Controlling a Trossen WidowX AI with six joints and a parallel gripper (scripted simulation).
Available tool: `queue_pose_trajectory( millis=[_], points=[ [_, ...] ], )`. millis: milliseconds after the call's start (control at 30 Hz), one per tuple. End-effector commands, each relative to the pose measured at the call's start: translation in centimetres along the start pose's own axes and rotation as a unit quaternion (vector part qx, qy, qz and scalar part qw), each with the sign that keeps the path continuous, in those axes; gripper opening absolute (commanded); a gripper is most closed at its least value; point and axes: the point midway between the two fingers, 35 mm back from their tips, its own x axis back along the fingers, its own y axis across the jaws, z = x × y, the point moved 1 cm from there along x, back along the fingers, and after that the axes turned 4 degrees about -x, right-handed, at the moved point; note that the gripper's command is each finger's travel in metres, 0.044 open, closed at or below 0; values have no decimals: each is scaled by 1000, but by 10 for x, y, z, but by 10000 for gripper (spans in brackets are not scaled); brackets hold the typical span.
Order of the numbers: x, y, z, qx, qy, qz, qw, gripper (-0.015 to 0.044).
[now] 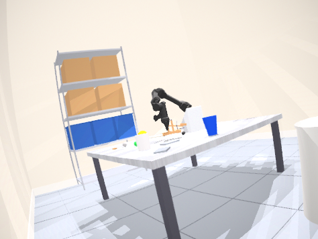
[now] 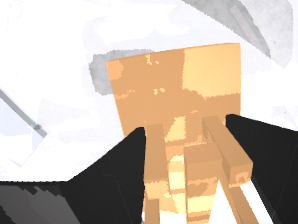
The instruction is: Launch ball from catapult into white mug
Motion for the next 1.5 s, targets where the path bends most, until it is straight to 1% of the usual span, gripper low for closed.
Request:
queue_pose_trajectory(
  millis=[0, 1033, 1233, 1467],
  points=[
    [5, 6, -2, 6, -2, -6, 1000, 0],
    [-43, 8, -2, 6, -3, -5, 1000, 0],
    [-40, 7, -3, 3, 0, -3, 1000, 0],
    [-40, 7, -3, 3, 0, -3, 1000, 184]
  ],
)
